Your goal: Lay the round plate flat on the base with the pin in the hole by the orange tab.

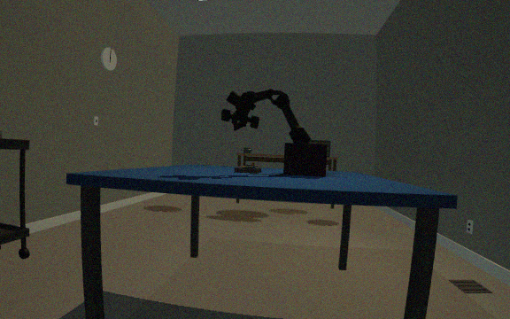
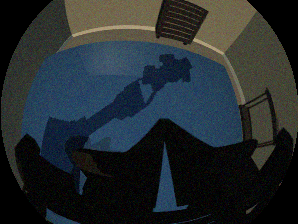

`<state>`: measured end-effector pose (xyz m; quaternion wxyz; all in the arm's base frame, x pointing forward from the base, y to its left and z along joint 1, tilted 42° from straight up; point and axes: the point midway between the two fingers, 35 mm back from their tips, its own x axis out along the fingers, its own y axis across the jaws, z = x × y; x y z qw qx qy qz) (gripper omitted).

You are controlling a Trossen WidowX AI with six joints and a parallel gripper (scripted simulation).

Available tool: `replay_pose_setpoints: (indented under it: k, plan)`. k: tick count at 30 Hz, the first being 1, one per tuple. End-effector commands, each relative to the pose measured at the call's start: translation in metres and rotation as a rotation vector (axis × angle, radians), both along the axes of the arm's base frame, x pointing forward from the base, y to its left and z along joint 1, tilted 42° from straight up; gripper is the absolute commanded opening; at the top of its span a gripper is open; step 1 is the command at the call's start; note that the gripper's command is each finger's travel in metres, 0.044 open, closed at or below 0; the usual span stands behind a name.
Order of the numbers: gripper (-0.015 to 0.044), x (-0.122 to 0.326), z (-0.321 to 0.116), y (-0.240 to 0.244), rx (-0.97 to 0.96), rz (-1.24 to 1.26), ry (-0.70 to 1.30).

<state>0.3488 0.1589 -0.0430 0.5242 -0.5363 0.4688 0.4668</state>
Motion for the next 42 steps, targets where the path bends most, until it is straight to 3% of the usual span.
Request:
replay_pose_setpoints:
  k: [1, 12, 18, 32, 42]
  plan:
    - [0.0, -0.031, 0.0, -0.073, -0.203, -0.666, -0.024]
    - [0.0, -0.063, 0.011, -0.138, -0.403, -1.278, -0.209]
    - [0.0, -0.085, 0.024, -0.177, -0.514, -1.649, -0.44]
    - [0.0, -0.081, 0.022, -0.177, -0.517, -1.659, -0.449]
    - [0.0, -0.085, -0.012, -0.208, -0.518, -1.659, -0.45]
